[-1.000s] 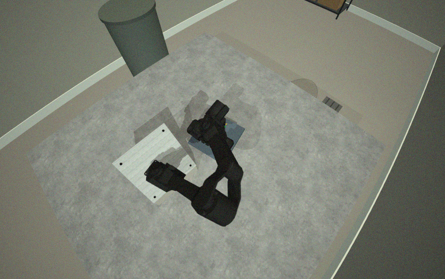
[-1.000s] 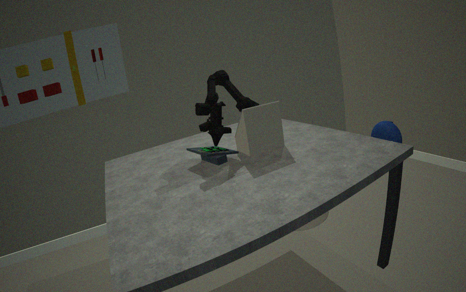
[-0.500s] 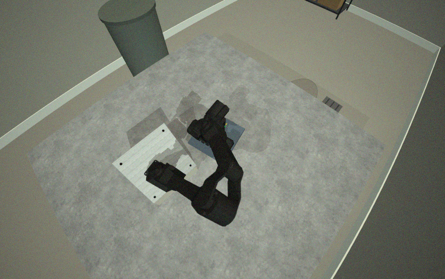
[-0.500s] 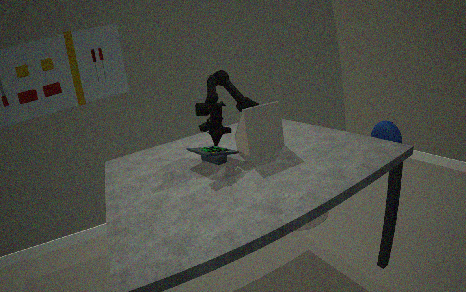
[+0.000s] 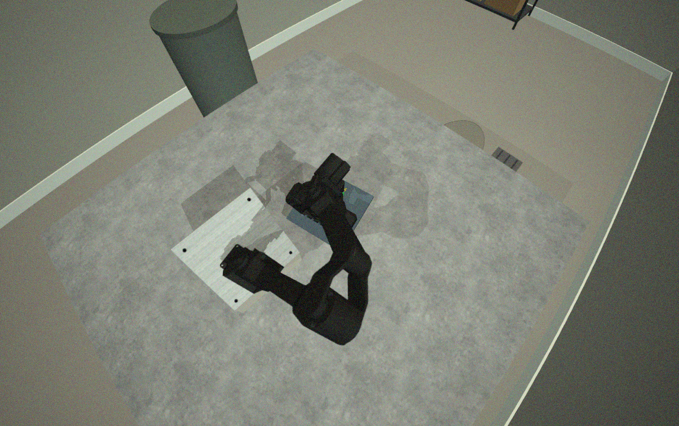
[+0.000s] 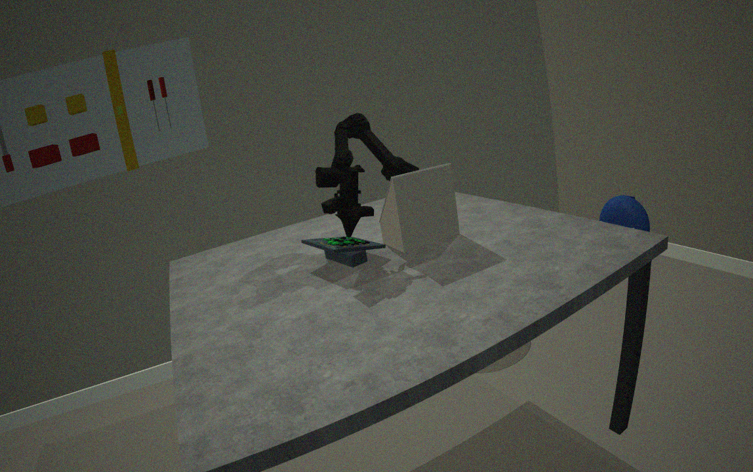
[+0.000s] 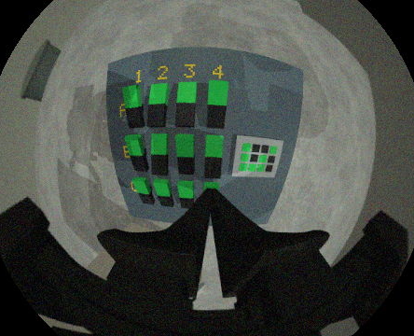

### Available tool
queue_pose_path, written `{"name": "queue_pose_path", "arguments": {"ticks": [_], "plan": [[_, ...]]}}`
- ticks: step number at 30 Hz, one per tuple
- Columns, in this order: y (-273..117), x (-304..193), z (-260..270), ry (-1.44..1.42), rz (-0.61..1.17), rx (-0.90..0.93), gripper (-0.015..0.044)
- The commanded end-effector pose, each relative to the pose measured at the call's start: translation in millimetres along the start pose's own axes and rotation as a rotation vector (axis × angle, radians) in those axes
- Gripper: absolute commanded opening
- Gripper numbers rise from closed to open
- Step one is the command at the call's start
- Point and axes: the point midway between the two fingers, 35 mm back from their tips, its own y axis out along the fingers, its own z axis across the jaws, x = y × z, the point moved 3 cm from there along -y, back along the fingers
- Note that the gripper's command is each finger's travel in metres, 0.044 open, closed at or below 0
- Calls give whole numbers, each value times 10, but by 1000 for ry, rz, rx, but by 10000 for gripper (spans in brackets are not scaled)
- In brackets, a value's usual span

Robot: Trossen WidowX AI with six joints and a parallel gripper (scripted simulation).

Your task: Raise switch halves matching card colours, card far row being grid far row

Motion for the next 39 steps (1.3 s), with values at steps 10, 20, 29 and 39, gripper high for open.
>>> {"name": "queue_pose_path", "arguments": {"ticks": [10,20,29,39], "plan": [[19,2,-2,-5,-1,-2,0],[32,2,-2,-5,-1,-2,0],[-284,12,16,-3,-13,4,0],[-622,14,42,-5,-27,1,0]]}}
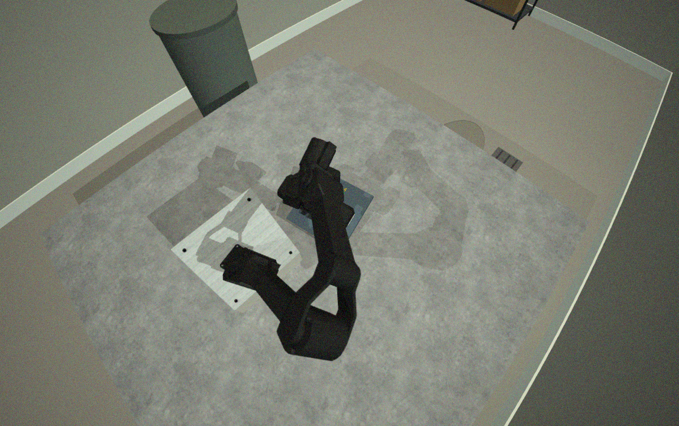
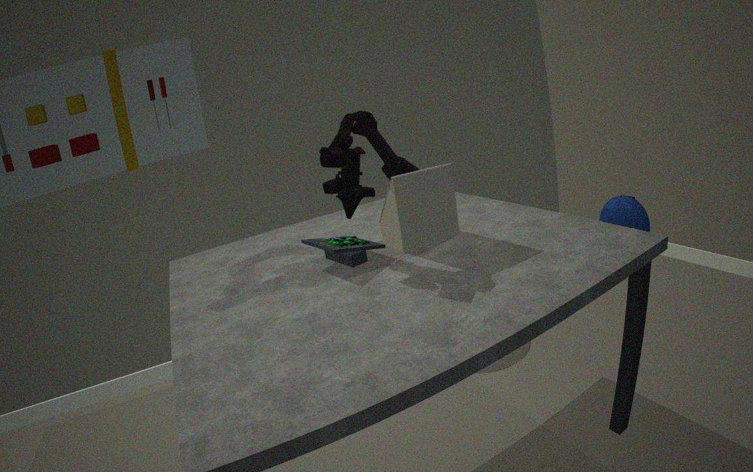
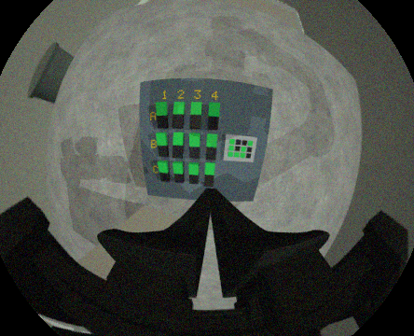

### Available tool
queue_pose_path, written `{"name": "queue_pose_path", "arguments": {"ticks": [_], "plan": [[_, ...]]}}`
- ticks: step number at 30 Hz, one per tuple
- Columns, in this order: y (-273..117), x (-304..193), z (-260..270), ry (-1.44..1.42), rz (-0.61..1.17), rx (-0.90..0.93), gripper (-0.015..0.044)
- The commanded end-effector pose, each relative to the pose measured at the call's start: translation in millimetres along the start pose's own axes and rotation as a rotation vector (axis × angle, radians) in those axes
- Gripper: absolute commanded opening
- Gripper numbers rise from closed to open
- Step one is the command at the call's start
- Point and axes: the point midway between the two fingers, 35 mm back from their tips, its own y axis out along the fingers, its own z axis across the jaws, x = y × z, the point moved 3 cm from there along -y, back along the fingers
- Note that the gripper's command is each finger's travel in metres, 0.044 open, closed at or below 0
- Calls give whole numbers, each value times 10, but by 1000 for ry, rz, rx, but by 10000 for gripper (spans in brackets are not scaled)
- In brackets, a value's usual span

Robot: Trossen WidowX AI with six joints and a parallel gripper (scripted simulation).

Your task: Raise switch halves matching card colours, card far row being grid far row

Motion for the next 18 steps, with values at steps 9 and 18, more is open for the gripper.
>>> {"name": "queue_pose_path", "arguments": {"ticks": [9,18], "plan": [[-101,296,327,7,-1,1,0],[-101,296,327,7,-1,1,0]]}}
